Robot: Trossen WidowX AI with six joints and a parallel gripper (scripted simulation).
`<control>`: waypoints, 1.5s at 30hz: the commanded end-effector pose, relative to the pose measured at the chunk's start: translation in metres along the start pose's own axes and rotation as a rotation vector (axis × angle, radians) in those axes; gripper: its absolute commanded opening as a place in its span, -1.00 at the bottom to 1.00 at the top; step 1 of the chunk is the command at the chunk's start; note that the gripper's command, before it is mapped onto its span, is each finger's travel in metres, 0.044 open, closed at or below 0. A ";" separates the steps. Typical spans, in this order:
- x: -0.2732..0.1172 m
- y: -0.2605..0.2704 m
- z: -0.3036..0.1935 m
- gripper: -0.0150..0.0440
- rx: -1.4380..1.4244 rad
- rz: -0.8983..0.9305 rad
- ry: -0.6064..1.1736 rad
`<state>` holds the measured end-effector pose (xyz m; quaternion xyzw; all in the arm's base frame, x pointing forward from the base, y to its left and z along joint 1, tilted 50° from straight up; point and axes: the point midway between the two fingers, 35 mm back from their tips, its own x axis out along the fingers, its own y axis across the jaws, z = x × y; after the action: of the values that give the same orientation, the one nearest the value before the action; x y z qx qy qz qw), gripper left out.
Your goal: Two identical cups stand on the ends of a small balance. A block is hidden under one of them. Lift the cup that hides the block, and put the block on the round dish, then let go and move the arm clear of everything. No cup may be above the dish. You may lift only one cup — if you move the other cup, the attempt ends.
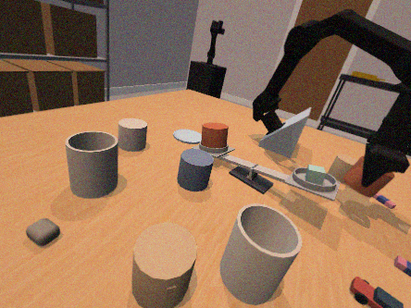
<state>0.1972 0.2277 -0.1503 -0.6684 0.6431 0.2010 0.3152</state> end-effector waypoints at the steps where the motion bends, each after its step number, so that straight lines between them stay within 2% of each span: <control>1: 0.018 0.001 -0.001 -0.49 0.000 -0.001 0.006; 22: 0.052 0.001 -0.002 -0.49 0.001 -0.002 0.008; 37: 0.046 0.001 -0.002 0.84 0.006 0.003 0.006; 39: 0.034 0.001 -0.001 1.00 0.004 0.002 0.006; 42: -0.005 0.002 -0.001 1.00 0.000 -0.001 0.006; 45: -0.008 0.002 -0.001 1.00 -0.001 -0.001 0.006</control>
<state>0.1946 0.2201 -0.1561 -0.6716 0.6447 0.1981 0.3066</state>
